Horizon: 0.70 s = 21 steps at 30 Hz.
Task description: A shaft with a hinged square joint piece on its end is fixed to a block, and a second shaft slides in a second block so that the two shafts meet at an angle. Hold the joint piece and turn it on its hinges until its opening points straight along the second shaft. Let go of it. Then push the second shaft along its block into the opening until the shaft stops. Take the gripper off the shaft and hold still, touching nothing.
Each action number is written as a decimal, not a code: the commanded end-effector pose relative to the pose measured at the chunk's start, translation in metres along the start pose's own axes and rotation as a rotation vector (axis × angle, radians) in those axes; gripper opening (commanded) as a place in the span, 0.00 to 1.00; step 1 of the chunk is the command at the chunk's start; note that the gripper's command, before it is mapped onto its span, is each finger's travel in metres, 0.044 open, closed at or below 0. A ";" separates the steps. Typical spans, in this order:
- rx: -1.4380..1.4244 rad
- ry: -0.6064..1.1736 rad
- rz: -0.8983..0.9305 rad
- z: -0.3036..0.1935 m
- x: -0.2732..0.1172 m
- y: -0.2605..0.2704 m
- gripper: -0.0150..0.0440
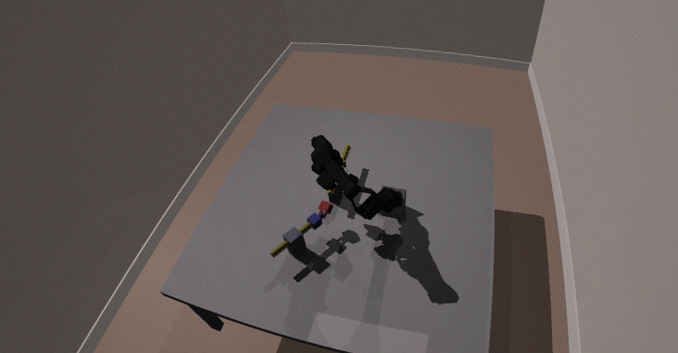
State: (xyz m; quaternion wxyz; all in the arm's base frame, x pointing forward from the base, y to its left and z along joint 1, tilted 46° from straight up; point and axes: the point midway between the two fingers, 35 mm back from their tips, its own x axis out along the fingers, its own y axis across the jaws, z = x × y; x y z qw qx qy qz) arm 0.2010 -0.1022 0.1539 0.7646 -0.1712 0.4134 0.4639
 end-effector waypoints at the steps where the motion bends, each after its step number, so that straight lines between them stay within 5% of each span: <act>1: -0.024 0.047 0.060 0.002 0.011 -0.002 1.00; 21: -0.049 0.084 0.104 0.009 0.058 0.001 1.00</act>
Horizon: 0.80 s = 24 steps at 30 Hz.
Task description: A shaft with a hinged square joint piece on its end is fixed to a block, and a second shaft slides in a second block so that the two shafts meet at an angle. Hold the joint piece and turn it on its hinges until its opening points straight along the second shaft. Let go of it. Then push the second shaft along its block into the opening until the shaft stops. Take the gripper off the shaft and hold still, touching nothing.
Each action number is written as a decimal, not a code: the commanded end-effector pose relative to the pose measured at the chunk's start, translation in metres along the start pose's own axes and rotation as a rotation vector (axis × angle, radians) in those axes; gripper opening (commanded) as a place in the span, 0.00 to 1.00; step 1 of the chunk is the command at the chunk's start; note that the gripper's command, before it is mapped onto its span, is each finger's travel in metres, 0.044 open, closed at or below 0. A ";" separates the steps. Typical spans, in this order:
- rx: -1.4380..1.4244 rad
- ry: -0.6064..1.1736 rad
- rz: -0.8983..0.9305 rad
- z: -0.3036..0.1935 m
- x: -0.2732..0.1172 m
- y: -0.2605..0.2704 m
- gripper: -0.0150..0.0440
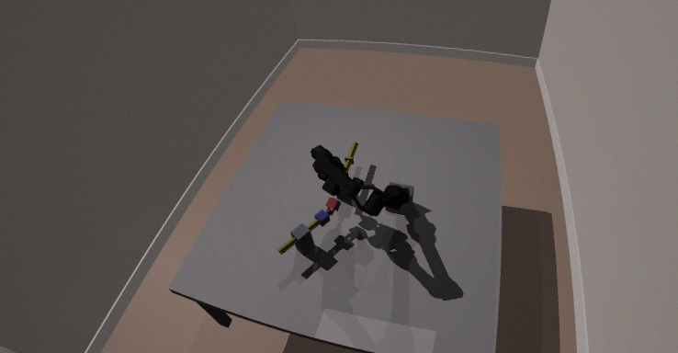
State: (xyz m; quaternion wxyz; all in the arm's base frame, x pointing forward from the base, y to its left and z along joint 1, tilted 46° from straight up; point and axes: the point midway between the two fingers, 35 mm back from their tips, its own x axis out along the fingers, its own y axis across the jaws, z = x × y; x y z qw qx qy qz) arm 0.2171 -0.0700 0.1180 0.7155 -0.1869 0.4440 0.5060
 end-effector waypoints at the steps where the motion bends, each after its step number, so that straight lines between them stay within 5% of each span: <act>1: -0.002 -0.003 -0.004 0.003 0.008 0.002 1.00; 24: -0.003 -0.006 -0.005 0.072 -0.004 0.003 1.00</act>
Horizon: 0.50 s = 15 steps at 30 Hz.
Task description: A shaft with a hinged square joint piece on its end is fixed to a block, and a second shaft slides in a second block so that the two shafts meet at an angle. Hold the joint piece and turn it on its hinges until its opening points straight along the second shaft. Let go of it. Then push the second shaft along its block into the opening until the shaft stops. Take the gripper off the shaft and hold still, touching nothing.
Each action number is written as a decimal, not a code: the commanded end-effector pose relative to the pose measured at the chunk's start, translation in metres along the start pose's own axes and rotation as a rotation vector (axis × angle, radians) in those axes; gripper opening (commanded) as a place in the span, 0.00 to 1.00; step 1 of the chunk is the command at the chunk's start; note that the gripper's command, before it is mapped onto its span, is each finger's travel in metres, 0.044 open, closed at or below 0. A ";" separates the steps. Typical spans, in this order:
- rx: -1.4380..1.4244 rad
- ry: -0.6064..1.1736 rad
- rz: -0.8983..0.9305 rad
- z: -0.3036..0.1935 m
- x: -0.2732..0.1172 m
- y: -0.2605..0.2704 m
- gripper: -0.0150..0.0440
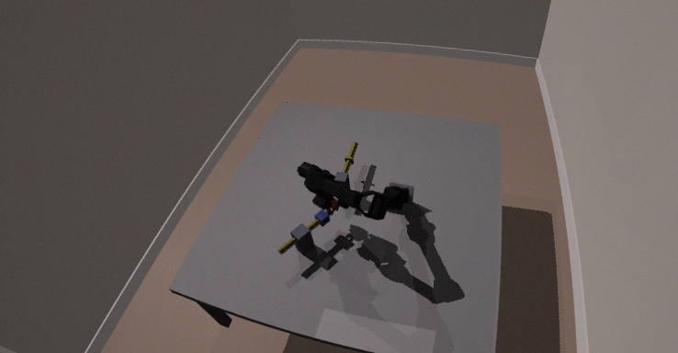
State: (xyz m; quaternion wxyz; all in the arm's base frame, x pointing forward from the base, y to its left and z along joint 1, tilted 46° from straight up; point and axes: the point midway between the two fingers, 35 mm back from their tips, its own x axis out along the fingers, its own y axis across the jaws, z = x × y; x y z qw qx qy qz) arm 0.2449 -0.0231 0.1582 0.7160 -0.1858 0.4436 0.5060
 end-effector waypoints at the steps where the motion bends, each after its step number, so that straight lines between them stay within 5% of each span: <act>1: -0.004 -0.004 -0.005 0.004 0.002 0.000 1.00; 15: -0.005 -0.005 -0.005 0.005 0.025 0.000 1.00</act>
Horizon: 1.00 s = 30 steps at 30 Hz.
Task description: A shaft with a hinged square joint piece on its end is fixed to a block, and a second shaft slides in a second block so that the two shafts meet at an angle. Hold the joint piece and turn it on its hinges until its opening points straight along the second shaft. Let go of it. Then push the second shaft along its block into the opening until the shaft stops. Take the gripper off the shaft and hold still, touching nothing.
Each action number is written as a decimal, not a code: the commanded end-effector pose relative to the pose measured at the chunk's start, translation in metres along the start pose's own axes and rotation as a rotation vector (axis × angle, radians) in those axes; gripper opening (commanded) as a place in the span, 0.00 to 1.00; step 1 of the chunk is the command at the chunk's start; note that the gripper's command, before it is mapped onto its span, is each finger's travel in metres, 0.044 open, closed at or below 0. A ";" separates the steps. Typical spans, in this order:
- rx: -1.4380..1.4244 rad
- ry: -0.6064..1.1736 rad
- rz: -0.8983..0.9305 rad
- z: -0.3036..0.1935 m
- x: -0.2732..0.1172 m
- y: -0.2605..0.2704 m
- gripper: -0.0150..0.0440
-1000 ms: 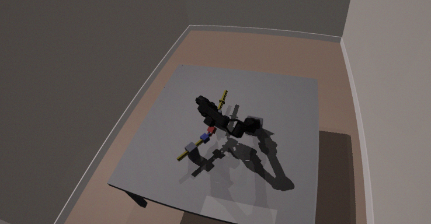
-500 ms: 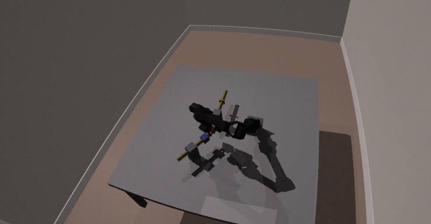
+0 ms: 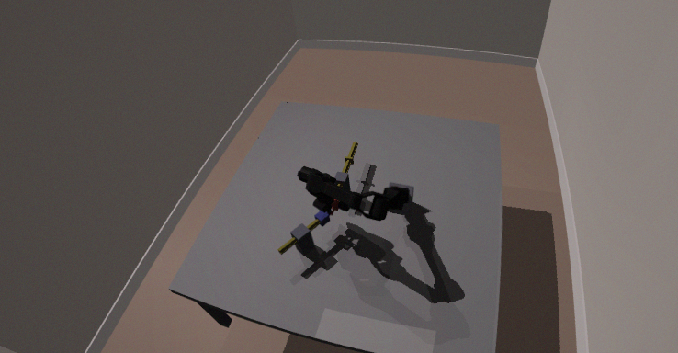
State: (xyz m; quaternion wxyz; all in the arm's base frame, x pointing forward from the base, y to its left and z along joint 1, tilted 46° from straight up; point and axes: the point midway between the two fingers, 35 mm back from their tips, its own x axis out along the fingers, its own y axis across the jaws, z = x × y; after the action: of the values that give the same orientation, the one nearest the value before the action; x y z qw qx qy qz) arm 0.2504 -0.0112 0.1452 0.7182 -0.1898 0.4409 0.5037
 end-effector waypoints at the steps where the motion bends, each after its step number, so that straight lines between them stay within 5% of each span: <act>1: 0.001 -0.004 0.005 0.001 0.008 0.002 1.00; 3: 0.001 -0.004 0.005 0.001 0.009 0.002 1.00; 13: 0.001 -0.004 0.005 0.001 0.009 0.002 0.56; 30: 0.001 -0.004 0.005 0.001 0.009 0.002 0.56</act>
State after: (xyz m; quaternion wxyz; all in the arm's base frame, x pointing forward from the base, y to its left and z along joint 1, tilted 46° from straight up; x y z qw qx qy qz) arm 0.2493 -0.0054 0.1387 0.7168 -0.1885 0.4415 0.5057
